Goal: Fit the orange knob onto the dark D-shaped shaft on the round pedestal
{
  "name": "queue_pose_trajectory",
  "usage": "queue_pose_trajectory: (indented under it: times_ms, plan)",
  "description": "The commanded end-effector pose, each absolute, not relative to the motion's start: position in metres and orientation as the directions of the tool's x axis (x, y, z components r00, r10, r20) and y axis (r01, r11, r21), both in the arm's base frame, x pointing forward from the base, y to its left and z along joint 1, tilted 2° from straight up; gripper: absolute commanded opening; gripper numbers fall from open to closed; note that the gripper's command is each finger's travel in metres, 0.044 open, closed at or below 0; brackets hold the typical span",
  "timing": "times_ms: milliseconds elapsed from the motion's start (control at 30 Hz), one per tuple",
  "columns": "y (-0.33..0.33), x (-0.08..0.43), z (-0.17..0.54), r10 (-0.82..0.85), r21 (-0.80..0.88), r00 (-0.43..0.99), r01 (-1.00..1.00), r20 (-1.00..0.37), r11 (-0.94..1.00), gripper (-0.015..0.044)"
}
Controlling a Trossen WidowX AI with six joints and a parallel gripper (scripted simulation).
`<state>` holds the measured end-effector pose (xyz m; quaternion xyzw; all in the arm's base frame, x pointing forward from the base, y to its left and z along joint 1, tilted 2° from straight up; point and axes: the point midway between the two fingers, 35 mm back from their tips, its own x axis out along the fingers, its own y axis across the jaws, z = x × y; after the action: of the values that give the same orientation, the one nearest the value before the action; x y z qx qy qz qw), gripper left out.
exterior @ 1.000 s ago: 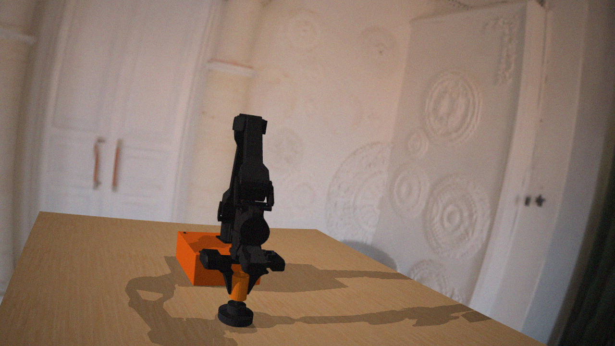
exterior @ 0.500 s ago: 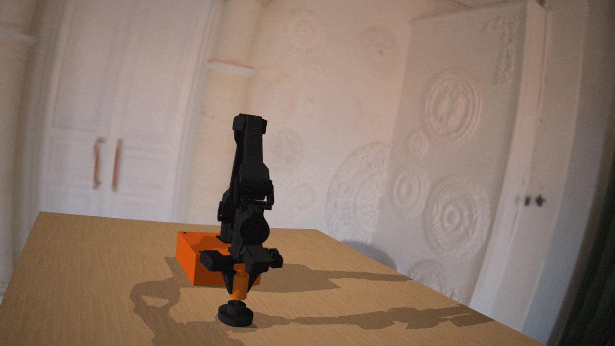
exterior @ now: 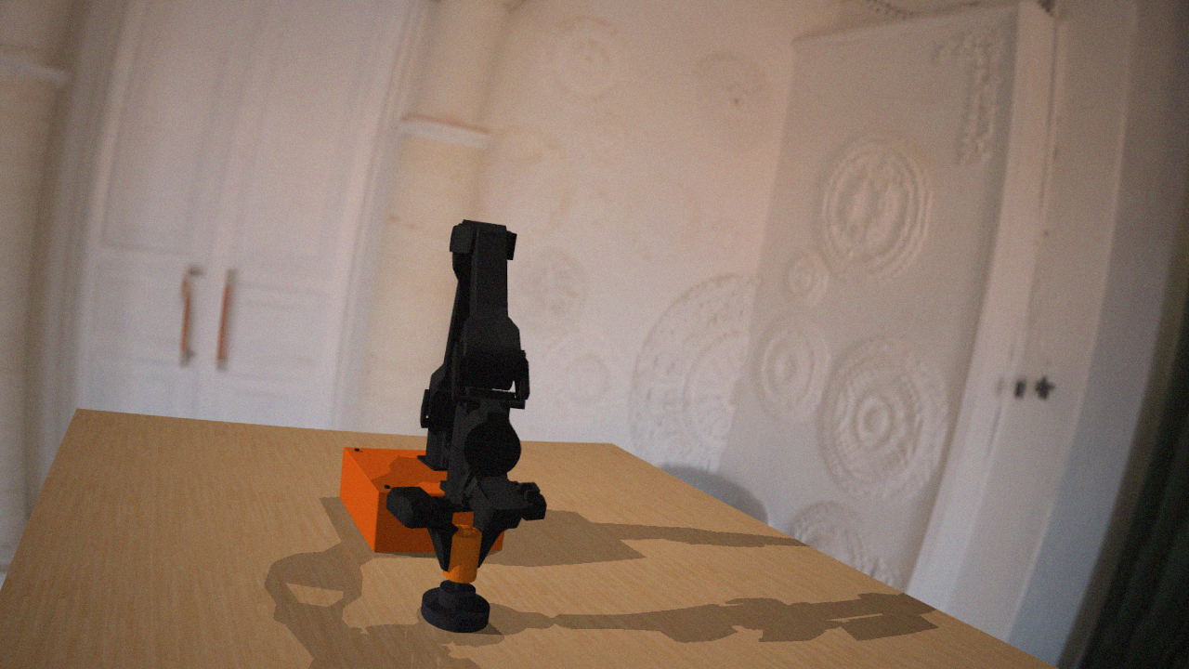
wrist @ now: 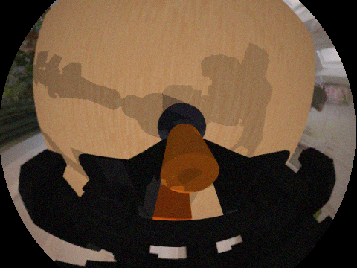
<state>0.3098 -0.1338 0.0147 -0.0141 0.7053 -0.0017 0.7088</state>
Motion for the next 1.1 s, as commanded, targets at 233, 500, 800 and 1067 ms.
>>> queue_pose_trajectory:
  times_ms: [233,500,800,1067]
  plan:
    - [-0.1343,0.3098,0.0122,-0.026,-0.026,0.004,-0.023,-1.000,0.999,0.0000]
    - [-0.1338,0.3097,0.0120,-0.026,-0.026,0.004,-0.018,-1.000,1.000,0.0000]
    - [-0.1342,0.3098,0.0118,-0.026,-0.026,0.004,-0.058,-1.000,0.998,0.0000]
    - [-0.1345,0.3097,0.0117,-0.026,-0.026,0.004,-0.018,-1.000,1.000,0.0000]
